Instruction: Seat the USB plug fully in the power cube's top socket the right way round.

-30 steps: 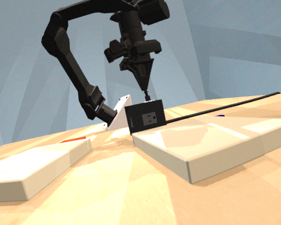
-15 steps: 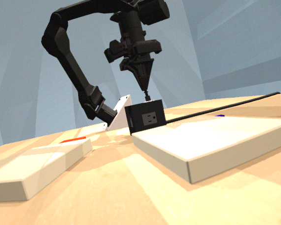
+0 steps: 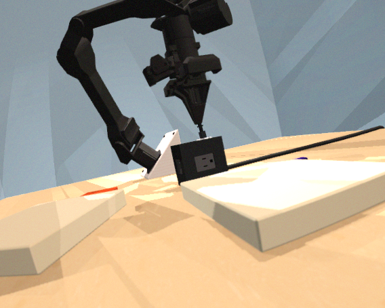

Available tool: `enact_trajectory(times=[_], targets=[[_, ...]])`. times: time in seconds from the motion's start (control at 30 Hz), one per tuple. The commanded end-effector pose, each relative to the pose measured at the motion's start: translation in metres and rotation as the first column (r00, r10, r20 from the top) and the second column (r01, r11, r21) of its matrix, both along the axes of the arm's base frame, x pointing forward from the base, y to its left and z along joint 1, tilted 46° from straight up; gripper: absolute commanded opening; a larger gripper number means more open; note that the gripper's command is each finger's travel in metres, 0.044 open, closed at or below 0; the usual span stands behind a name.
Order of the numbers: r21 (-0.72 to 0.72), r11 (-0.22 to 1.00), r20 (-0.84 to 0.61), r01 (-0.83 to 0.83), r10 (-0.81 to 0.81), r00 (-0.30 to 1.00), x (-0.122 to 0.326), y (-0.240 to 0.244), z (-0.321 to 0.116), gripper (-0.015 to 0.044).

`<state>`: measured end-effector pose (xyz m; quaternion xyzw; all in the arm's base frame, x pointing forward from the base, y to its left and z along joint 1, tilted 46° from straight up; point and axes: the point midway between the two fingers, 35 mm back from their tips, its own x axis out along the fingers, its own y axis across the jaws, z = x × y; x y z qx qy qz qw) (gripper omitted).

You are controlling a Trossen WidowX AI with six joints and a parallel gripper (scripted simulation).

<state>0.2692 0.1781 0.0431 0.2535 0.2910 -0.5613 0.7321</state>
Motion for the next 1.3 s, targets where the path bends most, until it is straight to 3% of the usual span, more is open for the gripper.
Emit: enact_trajectory(times=[0.0, 0.4, 0.53, 1.27], targets=[[-0.005, 1.0, -0.002, 0.002, -0.002, 1.0, 0.0011, -0.0032, -0.0007, 0.0], [-0.005, 1.0, -0.002, 0.002, -0.002, 1.0, 0.0011, -0.0032, -0.0007, 0.0], [0.0, 1.0, 0.001, 0.0, 0.0, 1.0, 0.0001, 0.0, 0.0, 0.0095], [0.0, 1.0, 0.0, 0.0, 0.0, 1.0, -0.0007, 0.0027, 0.0027, 0.0095]])
